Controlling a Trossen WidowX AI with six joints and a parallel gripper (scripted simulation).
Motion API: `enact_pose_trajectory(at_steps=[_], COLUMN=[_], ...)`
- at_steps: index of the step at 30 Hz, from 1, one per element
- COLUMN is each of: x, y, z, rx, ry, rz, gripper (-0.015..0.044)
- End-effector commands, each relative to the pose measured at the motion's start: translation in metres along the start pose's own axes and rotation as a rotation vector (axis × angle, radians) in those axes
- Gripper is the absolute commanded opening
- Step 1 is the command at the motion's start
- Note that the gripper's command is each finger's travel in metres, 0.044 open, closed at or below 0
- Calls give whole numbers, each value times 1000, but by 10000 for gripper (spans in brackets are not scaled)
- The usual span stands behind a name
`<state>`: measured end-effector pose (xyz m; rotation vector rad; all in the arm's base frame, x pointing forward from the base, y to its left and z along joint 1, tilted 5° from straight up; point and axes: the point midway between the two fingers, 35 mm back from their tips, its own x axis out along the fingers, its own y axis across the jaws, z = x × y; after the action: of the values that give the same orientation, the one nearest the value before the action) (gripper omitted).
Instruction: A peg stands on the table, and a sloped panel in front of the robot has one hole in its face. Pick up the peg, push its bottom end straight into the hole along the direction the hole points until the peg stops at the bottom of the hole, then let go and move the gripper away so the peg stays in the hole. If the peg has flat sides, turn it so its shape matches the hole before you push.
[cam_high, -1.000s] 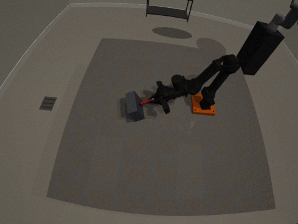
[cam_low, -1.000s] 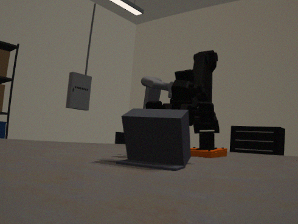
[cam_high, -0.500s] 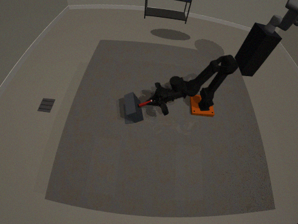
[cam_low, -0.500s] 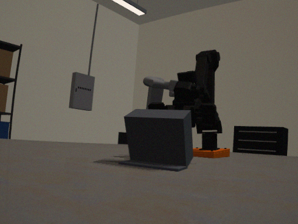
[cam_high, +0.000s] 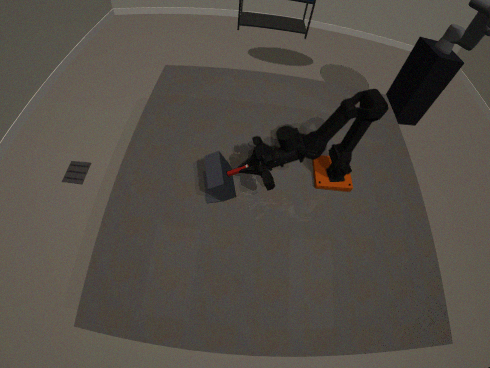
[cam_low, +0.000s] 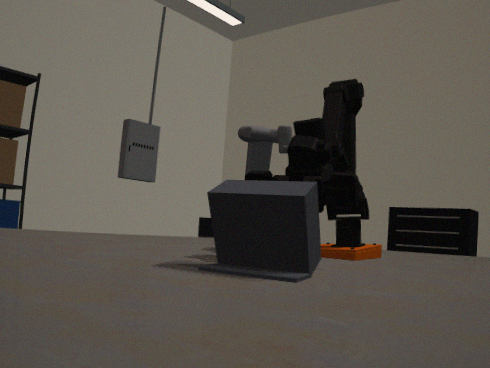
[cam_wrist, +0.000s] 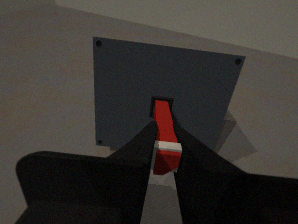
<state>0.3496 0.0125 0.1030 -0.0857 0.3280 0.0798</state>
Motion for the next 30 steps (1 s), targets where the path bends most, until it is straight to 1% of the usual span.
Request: enact_pose_trajectory(at_steps=[1,30], x=[4,21], y=[0,-1], z=[-2,-2], rx=[1,1], ry=[5,4], rz=[-1,-1], gripper=[0,0])
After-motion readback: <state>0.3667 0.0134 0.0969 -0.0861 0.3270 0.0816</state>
